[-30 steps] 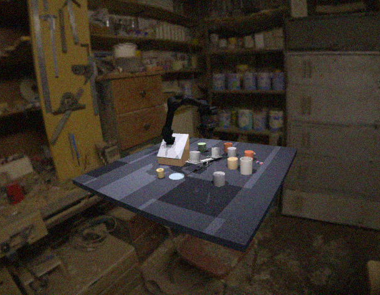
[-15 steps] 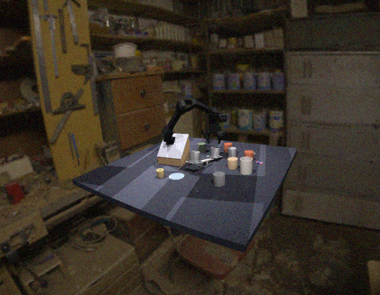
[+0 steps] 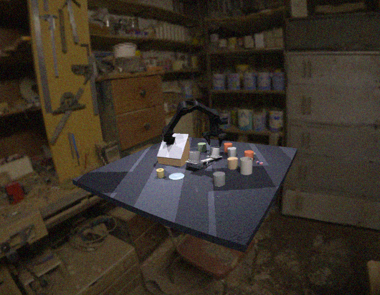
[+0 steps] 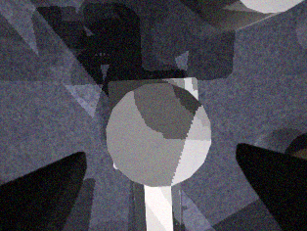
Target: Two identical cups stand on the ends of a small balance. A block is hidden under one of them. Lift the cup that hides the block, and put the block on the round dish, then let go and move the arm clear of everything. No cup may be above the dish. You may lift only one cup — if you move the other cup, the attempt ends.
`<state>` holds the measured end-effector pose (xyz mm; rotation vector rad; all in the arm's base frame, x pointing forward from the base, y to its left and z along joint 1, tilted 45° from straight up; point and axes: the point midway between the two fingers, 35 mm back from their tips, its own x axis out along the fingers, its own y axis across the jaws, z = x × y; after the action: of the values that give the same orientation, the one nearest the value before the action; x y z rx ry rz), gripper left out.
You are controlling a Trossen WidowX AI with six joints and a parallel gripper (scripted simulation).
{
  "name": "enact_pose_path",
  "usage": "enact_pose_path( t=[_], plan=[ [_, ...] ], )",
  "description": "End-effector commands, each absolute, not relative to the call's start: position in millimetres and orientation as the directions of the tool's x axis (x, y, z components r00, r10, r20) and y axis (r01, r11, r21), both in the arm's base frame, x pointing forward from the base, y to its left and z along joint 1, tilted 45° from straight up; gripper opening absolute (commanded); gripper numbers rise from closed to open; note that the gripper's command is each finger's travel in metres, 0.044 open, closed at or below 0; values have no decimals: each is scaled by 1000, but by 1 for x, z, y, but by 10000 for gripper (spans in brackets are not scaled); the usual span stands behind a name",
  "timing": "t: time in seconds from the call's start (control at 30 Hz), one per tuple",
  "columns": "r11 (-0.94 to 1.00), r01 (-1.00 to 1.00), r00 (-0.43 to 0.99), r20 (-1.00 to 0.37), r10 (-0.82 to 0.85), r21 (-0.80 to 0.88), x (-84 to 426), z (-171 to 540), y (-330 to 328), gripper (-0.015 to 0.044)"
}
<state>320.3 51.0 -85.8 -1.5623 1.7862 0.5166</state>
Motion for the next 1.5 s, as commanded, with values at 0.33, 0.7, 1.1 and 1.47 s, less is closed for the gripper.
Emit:
enact_pose_path(
  t=[0.33, 0.7, 1.1, 1.47],
  plan=[
    [188, -971, -28, -719, -695, -145, 320, -103, 35, 440],
    [188, -971, -28, -718, -695, -145, 319, -116, 22, 440],
    [187, -972, -28, -716, -698, -144, 318, -129, 9, 440],
    [187, -972, -28, -716, -698, -144, 317, -129, 8, 302]
  ],
)
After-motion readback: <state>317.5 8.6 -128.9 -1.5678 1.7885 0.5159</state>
